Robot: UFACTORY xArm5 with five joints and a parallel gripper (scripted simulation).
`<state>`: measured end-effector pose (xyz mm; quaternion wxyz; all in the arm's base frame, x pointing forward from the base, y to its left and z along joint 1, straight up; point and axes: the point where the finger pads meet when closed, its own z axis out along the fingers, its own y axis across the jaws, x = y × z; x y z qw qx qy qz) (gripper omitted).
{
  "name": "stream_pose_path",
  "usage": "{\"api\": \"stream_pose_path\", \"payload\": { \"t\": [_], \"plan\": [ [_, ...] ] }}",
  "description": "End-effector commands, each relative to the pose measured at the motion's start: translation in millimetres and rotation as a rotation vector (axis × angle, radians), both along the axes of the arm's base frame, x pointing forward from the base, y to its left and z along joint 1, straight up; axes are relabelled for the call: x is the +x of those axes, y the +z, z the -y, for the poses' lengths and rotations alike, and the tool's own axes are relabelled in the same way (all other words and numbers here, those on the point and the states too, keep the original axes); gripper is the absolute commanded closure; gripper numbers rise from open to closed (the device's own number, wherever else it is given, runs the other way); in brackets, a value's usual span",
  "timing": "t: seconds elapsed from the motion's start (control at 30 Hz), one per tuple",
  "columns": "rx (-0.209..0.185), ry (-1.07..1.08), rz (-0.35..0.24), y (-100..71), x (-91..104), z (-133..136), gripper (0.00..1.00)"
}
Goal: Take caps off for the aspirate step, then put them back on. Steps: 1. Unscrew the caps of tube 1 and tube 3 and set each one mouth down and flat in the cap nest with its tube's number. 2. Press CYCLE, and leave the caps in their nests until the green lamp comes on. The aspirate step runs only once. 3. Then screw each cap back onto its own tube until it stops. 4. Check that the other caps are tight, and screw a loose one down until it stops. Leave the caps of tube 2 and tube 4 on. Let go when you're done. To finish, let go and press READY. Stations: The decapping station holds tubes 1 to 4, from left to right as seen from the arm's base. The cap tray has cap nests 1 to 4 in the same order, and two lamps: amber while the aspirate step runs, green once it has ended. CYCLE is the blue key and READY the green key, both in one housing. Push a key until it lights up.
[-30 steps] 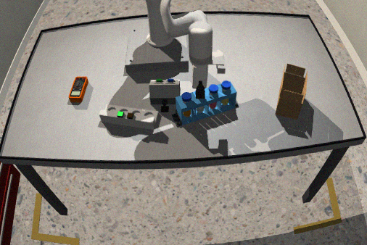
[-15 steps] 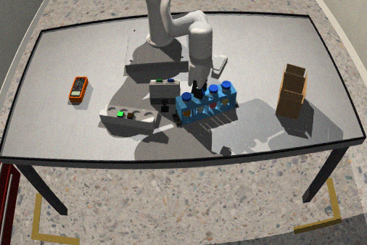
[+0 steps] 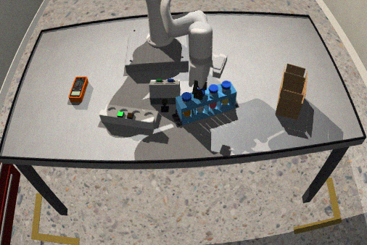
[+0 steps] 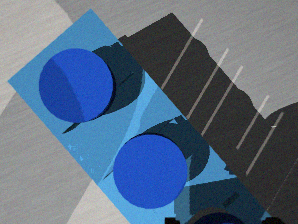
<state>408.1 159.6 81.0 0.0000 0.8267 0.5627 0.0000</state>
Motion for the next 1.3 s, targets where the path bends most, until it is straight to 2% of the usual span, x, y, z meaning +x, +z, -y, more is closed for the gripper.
{"api": "stream_pose_path", "payload": {
  "t": [0.0, 0.3, 0.37, 0.43, 0.87, 0.93, 1.0, 1.27],
  "plan": [
    [0.001, 0.279, 0.005, 1.9, 1.5, -0.6, 0.54],
    [0.0, 0.645, 0.005, 1.9, 1.5, -0.6, 0.54],
    [0.0, 0.645, 0.005, 1.9, 1.5, -0.6, 0.54],
    [0.0, 0.801, 0.005, 1.9, 1.5, -0.6, 0.54],
    [-0.001, 1.318, 0.005, 1.9, 1.4, -0.6, 0.54],
    [-0.001, 1.318, 0.005, 1.9, 1.4, -0.6, 0.54],
    [-0.002, 1.473, 0.005, 1.9, 1.4, -0.6, 0.54],
    [-0.002, 1.492, 0.005, 1.9, 1.4, -0.6, 0.54]
  ]
}}
